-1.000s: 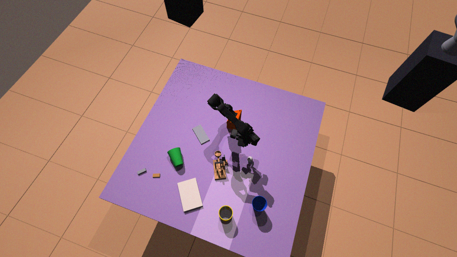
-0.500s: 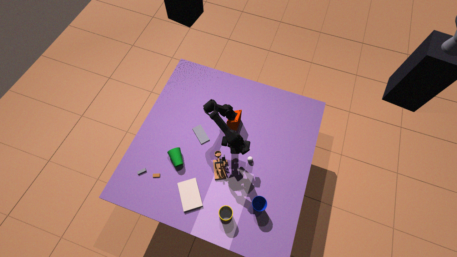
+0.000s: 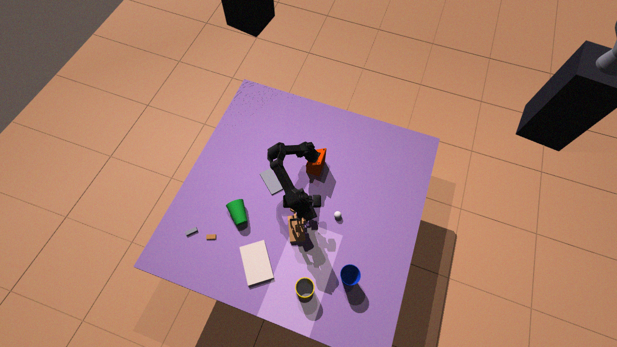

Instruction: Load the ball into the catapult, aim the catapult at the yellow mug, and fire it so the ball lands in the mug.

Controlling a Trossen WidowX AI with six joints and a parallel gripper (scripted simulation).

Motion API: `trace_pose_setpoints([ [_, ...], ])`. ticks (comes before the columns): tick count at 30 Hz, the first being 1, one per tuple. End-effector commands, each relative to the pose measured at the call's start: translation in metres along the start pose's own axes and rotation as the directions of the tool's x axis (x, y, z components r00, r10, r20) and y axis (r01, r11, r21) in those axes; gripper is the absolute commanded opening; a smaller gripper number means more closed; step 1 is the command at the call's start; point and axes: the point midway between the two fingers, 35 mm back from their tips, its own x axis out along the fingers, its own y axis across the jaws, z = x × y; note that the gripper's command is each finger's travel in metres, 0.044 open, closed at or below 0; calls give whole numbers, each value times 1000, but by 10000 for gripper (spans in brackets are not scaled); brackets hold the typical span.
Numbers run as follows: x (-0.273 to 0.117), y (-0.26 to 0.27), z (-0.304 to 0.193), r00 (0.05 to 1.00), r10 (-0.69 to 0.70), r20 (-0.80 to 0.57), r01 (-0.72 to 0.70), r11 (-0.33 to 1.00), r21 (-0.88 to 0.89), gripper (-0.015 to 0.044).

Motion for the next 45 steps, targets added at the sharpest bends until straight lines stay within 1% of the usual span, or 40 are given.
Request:
trace_pose_setpoints([
  [1,6,-24,5,999,0,-40,-2,998,-59,0],
  [5,12,-39,6,998,1,-67,-8,995,-96,0],
  [27,40,-38,12,998,0,-68,-7,995,-95,0],
  [34,35,-38,12,998,4,-63,-10,996,-88,0],
  [43,35,-38,12,998,4,-63,-10,996,-88,236],
  [45,25,-39,11,999,5,-43,-9,995,-97,289],
])
